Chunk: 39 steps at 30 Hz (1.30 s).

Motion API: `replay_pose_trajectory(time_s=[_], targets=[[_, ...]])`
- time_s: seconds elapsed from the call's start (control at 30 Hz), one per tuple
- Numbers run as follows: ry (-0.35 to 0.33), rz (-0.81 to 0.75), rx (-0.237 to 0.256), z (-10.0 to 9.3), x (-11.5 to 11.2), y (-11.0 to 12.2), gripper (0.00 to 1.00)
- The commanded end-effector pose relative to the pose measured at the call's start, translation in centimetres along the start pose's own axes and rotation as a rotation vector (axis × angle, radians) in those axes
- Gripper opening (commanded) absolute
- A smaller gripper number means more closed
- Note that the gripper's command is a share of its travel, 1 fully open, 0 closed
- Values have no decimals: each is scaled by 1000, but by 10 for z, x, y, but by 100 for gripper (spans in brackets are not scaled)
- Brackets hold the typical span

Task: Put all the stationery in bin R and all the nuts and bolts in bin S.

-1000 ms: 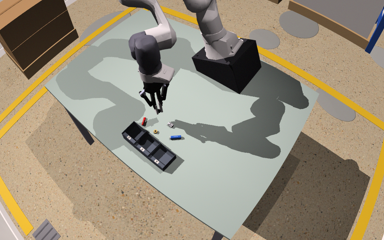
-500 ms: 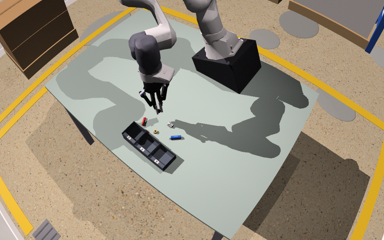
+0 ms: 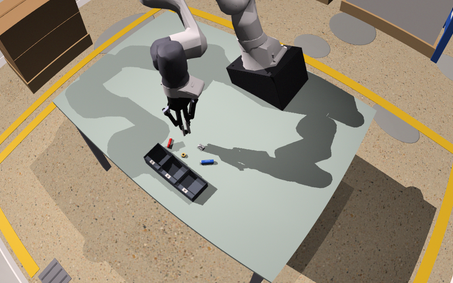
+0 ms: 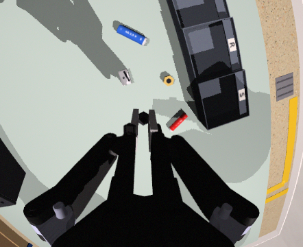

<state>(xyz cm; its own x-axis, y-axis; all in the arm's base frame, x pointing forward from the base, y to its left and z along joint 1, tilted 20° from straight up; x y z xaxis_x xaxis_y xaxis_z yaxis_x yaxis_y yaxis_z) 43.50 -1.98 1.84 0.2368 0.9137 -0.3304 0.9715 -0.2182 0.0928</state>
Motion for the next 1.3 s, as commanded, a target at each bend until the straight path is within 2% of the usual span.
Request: replay_pose_trajectory(time_s=[0.0, 0.1, 0.17, 0.23, 0.33, 0.67, 0.83, 1.1, 1.27], targets=[[-4, -11, 5, 0, -1, 16, 7], [-4, -11, 5, 0, 0, 34, 7], [-4, -11, 5, 0, 0, 34, 7], [-4, -11, 5, 0, 0, 46, 7], [-2, -147, 4, 0, 1, 64, 7], [11, -240, -10, 1, 3, 124, 7], [9, -285, -8, 1, 3, 132, 7], [-3, -384, 6, 1, 2, 130, 7], [-3, -384, 6, 1, 2, 129, 7]])
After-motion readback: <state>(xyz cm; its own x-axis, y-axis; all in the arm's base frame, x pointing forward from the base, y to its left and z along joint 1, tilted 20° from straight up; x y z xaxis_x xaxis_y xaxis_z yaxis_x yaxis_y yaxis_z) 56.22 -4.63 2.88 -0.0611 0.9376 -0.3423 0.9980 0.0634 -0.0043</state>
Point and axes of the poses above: the point where the finger pads meet when closed, its own z axis out along the fingers, its own y axis across the jaws, x = y × z, the point moved 3 cm from there along -z, back along the fingers, and after that the axes turned 9 degrees about -z, right-handed, at the moved point
